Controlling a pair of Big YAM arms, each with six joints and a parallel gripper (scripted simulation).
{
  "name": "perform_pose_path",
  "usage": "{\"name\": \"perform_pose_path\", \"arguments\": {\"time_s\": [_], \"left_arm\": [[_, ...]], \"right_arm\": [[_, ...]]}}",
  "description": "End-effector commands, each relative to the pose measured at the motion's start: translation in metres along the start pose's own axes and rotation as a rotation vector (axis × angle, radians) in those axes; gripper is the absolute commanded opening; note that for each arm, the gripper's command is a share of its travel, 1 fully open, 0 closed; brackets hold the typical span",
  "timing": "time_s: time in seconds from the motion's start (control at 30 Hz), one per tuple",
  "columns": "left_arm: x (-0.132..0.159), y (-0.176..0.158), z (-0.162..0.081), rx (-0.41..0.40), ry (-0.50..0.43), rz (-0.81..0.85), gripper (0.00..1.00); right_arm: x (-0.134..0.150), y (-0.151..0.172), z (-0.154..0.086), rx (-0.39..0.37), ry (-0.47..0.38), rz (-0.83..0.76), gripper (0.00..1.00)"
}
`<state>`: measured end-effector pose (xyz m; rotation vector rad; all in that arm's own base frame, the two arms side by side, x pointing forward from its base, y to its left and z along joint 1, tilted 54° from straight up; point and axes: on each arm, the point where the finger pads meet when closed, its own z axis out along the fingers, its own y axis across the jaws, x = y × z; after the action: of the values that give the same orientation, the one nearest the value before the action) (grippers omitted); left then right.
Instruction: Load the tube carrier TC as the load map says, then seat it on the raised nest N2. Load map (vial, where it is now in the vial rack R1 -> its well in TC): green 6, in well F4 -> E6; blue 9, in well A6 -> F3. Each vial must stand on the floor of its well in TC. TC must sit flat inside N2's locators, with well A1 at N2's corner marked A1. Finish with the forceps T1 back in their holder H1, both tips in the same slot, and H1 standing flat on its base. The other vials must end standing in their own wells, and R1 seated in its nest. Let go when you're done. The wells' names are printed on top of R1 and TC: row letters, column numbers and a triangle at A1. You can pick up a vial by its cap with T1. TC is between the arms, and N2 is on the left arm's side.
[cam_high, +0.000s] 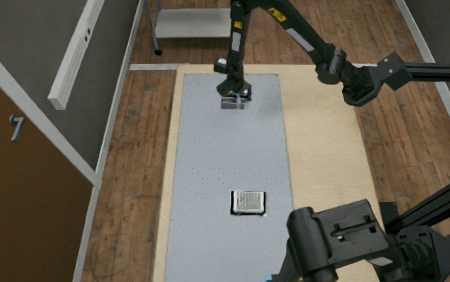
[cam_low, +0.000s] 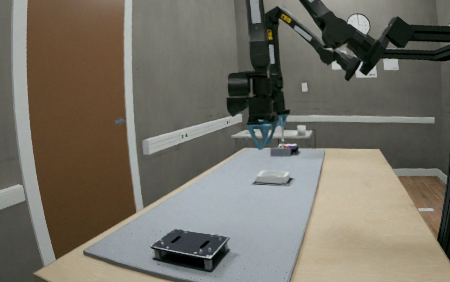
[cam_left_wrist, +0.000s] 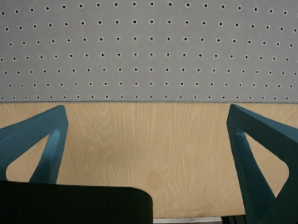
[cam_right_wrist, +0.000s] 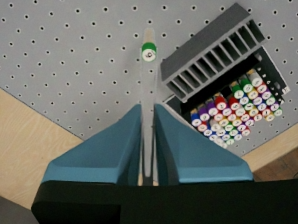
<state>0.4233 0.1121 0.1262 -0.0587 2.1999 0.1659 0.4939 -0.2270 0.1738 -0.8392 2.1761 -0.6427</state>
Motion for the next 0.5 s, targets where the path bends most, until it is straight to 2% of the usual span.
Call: {"name": "perform_pose_path", "arguments": {"time_s": [0.0, 0.37, 0.47], "left_arm": [[0.000, 0.000, 0.000, 0.001, -0.002, 0.004, 1.00], [0.000, 0.000, 0.000, 0.001, -0.002, 0.004, 1.00], [0.000, 0.000, 0.000, 0.001, -0.002, 0.004, 1.00]], "right_arm": [[-0.015, 0.000, -0.009, 0.022, -0.022, 0.002, 0.09], [-0.021, 0.017, -0.005, 0.005, -0.013, 0.006, 0.09], [-0.027, 0.016, -0.009, 0.020, -0.021, 0.004, 0.09]]}}
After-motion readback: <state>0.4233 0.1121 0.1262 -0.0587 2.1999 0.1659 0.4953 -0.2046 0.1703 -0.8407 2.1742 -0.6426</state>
